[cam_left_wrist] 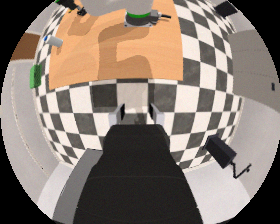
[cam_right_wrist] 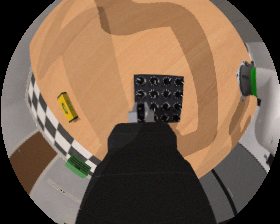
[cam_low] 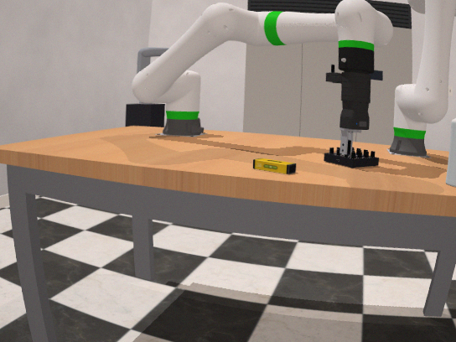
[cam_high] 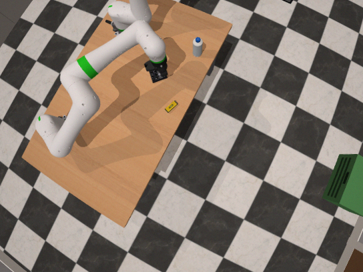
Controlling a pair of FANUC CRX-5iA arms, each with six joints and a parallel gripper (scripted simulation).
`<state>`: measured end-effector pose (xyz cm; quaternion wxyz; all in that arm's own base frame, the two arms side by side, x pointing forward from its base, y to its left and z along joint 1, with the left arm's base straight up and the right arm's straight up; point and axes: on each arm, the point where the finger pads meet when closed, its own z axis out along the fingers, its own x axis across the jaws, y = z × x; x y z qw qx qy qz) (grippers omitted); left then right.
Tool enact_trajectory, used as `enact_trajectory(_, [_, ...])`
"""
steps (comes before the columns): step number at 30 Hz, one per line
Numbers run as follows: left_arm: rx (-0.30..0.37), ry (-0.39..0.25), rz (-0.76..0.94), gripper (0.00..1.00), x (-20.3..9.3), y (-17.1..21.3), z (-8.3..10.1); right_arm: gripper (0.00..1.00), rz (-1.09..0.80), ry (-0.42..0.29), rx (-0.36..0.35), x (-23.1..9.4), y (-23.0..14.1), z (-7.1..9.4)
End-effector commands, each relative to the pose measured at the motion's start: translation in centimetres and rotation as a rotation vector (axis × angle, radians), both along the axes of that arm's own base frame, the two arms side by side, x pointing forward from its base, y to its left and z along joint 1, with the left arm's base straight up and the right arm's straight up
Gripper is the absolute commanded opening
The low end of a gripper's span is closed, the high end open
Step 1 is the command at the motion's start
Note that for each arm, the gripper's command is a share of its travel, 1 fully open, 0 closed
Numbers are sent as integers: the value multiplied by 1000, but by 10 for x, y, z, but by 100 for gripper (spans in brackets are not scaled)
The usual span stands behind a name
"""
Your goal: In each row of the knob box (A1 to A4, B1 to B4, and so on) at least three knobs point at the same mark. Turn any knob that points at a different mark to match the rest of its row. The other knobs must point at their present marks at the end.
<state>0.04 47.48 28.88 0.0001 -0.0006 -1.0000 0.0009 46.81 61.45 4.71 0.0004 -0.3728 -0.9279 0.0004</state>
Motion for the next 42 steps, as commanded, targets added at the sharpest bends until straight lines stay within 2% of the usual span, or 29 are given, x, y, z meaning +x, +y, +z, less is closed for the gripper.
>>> enact_trajectory(1, [2, 0, 0, 100, 0, 0, 1, 30, -32, -2, 2, 0, 0, 2])
enact_trajectory(23, [2, 0, 0, 100, 0, 0, 1, 30, -68, -2, 2, 0, 0, 2])
enact_trajectory(24, [2, 0, 0, 100, 0, 0, 1, 46, -68, -2, 2, 0, 0, 2])
enact_trajectory(42, [2, 0, 0, 100, 0, 0, 1, 46, -68, -2, 2, 0, 0, 3])
